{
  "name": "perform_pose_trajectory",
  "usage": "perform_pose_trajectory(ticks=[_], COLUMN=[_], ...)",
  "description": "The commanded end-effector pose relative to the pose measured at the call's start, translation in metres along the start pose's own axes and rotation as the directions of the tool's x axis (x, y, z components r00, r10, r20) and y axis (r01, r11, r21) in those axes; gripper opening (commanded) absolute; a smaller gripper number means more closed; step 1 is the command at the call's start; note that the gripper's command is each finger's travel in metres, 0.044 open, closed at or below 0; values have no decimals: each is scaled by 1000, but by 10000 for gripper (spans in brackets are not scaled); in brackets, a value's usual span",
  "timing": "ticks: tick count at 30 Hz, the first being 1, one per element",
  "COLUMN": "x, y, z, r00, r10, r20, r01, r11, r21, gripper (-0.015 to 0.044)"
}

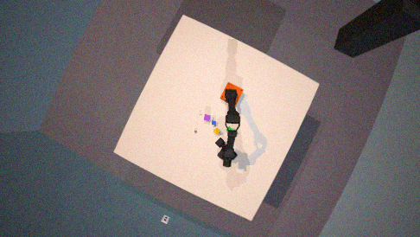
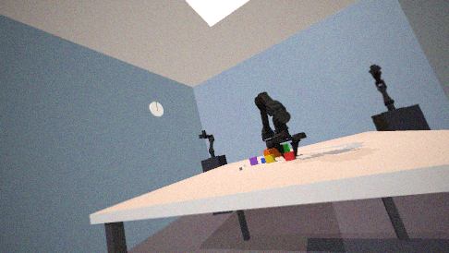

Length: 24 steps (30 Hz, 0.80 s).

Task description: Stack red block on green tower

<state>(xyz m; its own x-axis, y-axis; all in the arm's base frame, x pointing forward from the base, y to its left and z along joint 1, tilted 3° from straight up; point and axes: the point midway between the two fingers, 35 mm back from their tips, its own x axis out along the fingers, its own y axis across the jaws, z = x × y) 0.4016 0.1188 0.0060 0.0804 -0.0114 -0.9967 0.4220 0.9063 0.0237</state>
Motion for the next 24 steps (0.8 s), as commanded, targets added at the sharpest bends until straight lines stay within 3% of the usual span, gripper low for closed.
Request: perform_pose_trajectory(ticks=[1,9,14,24], x=[1,1,-17,-70], y=[-1,-1,0,0], z=[-1,-1,0,1], r00=[1000,1000,1000,1000], r10=[-1,-1,-1,-1], r20=[-7,-7,-7,-7], r01=[1,1,1,1], r11=[1000,1000,1000,1000], r21=[2,2,2,2], gripper=[177,124,0,0])
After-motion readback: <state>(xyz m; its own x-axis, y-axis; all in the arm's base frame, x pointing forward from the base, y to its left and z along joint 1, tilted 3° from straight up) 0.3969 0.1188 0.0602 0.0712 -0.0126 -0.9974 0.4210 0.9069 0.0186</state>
